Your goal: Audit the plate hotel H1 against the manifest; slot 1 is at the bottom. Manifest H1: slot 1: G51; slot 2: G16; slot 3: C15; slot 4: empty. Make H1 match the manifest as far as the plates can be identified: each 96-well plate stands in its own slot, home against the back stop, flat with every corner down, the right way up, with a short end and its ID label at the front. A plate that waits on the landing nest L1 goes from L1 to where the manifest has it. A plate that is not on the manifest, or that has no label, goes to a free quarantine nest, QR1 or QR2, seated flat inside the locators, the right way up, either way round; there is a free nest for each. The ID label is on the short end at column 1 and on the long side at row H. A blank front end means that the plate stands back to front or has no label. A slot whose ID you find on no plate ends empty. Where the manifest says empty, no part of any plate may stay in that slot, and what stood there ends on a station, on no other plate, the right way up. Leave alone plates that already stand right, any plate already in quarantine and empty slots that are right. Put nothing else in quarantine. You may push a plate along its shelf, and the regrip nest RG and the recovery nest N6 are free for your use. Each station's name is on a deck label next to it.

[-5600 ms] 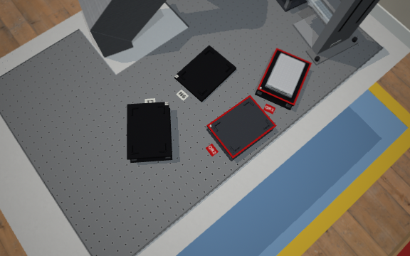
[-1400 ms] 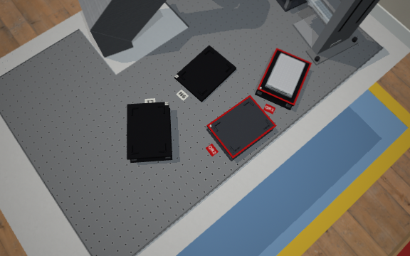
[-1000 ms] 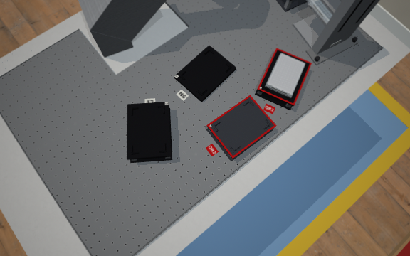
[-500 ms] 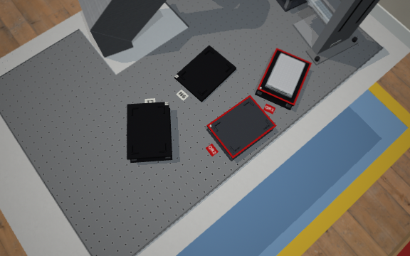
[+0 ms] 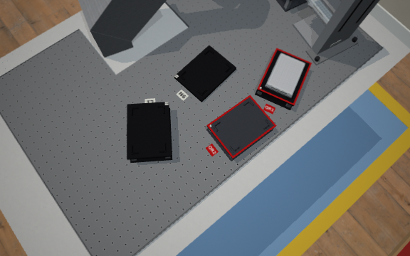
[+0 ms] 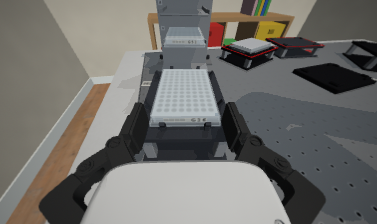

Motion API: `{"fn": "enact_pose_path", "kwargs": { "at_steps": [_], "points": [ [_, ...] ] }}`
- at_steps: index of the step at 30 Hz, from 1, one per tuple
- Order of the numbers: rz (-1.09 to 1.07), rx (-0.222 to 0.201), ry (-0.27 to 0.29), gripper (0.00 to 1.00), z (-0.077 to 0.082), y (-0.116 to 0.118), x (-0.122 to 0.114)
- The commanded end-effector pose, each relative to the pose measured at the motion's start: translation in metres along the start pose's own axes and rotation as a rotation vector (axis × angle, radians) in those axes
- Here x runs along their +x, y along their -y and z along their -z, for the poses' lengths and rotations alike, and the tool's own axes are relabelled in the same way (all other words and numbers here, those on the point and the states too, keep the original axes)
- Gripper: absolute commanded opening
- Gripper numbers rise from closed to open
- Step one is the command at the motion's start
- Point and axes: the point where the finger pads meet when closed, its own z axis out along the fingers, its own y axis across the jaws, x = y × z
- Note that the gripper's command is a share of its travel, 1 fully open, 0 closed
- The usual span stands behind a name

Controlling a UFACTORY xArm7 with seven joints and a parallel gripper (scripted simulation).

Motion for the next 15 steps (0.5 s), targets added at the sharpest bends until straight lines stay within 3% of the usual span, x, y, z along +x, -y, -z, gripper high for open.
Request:
{"fn": "enact_pose_path", "kwargs": {
  "at_steps": [1,15],
  "points": [
    [-0.003,0.000,0.001,1.00,-0.0016,0.0006,0.0011],
    [-0.003,0.000,0.001,1.00,-0.0110,0.0006,0.0011]
  ]
}}
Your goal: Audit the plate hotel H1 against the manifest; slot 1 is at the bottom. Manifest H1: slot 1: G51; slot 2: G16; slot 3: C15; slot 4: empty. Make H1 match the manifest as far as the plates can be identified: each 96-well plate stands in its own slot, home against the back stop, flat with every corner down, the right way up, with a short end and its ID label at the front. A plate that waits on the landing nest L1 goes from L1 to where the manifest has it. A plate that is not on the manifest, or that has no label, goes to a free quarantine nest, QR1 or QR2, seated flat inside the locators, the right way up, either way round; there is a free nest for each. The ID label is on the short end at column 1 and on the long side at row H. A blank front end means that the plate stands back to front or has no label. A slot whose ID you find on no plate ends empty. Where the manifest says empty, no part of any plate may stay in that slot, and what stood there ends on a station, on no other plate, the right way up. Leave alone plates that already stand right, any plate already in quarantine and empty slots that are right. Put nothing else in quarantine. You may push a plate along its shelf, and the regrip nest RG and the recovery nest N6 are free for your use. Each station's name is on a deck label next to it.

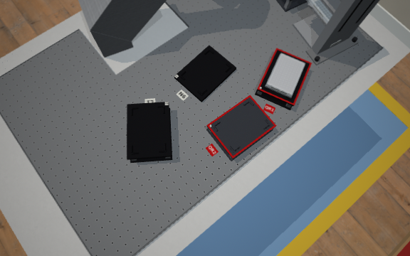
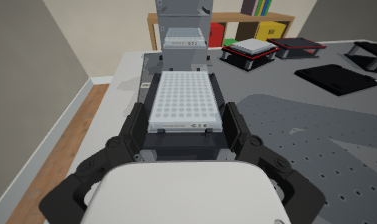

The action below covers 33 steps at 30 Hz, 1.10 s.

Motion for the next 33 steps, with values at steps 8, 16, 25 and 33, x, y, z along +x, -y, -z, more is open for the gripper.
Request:
{"fn": "enact_pose_path", "kwargs": {
  "at_steps": [8,16,25,33],
  "points": [
    [-0.003,0.000,0.001,1.00,-0.0063,0.0006,0.0011],
    [-0.003,0.000,0.001,1.00,-0.0083,0.0006,0.0010],
    [-0.003,0.000,0.001,1.00,-0.0083,0.0006,0.0010],
    [-0.003,0.000,0.001,0.00,-0.0077,0.0005,0.0011]
  ]
}}
